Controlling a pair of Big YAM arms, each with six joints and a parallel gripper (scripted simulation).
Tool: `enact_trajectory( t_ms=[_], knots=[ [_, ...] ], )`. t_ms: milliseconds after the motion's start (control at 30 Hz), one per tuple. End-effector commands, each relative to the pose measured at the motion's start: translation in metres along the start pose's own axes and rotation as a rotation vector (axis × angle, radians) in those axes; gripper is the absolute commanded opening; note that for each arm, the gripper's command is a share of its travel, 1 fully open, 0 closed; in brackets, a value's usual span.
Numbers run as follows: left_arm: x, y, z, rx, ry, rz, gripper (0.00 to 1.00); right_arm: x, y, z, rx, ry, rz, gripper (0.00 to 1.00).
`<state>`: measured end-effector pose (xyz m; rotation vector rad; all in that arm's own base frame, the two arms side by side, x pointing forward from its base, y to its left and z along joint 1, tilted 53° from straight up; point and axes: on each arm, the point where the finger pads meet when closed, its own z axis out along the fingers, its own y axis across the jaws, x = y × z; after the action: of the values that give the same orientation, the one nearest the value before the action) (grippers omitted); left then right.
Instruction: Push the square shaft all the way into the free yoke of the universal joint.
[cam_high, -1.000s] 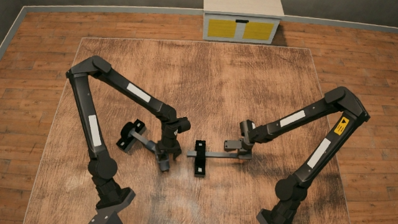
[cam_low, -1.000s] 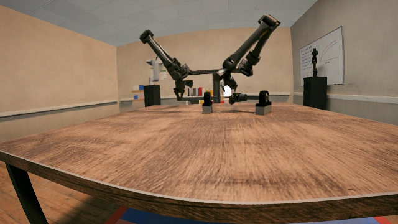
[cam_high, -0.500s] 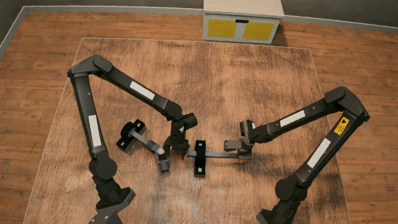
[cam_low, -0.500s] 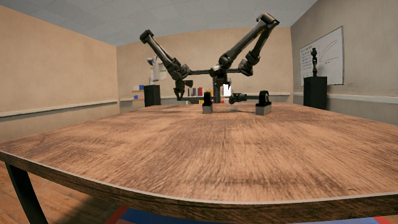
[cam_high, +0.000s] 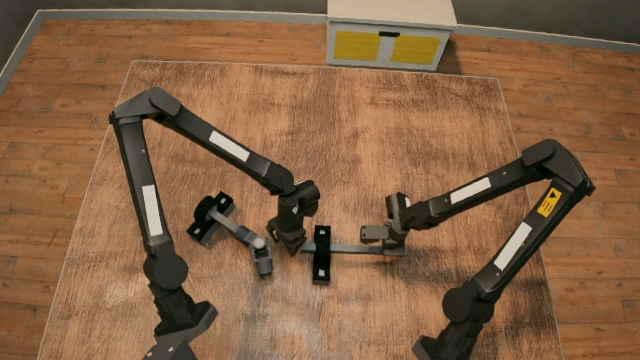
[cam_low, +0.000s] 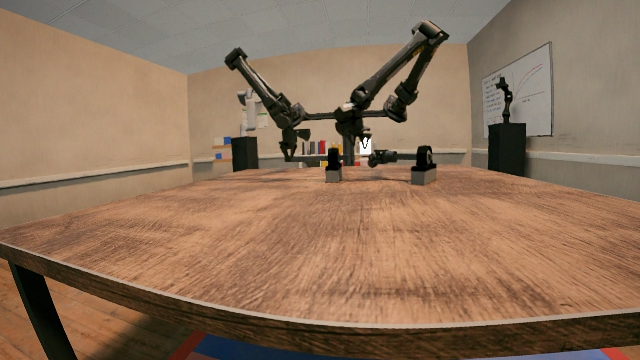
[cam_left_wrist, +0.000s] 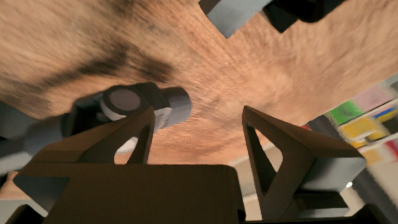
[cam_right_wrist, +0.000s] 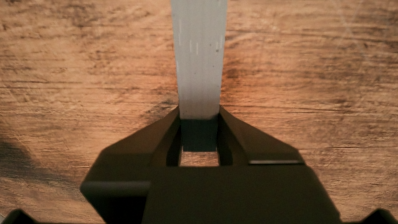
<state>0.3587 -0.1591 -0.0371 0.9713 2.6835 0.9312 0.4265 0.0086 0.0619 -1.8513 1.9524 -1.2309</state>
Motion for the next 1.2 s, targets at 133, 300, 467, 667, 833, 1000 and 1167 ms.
enact_trajectory(
  t_ms=[133, 300, 467, 667, 833, 1000, 1167],
  knots=[
    [-0.001, -0.012, 0.004, -0.052, -0.042, 0.417, 0.75, 0.0, -0.003, -0.003, 0.012, -0.004, 0.003, 0.19],
    [-0.002, -0.007, 0.003, -0.098, -0.047, 0.605, 0.75, 0.0, -0.003, -0.003, 0.012, -0.004, 0.003, 0.19],
    [-0.001, -0.007, 0.004, -0.123, -0.04, 0.728, 0.75, 0.0, -0.003, -0.003, 0.012, -0.004, 0.003, 0.19],
    [0.0, -0.004, 0.007, -0.187, -0.011, 0.991, 0.75, 0.0, -0.003, -0.003, 0.012, -0.004, 0.003, 0.19],
    [0.002, -0.004, 0.011, -0.226, 0.025, 1.193, 0.75, 0.0, -0.003, -0.003, 0.012, -0.004, 0.003, 0.19],
    [0.003, 0.0, 0.011, -0.248, 0.044, 1.303, 0.75, 0.0, -0.003, -0.003, 0.012, -0.004, 0.003, 0.19],
    [0.006, 0.0, 0.015, -0.293, 0.104, 1.529, 0.75, 0.0, -0.003, -0.003, 0.012, -0.004, 0.003, 0.19]
  ],
)
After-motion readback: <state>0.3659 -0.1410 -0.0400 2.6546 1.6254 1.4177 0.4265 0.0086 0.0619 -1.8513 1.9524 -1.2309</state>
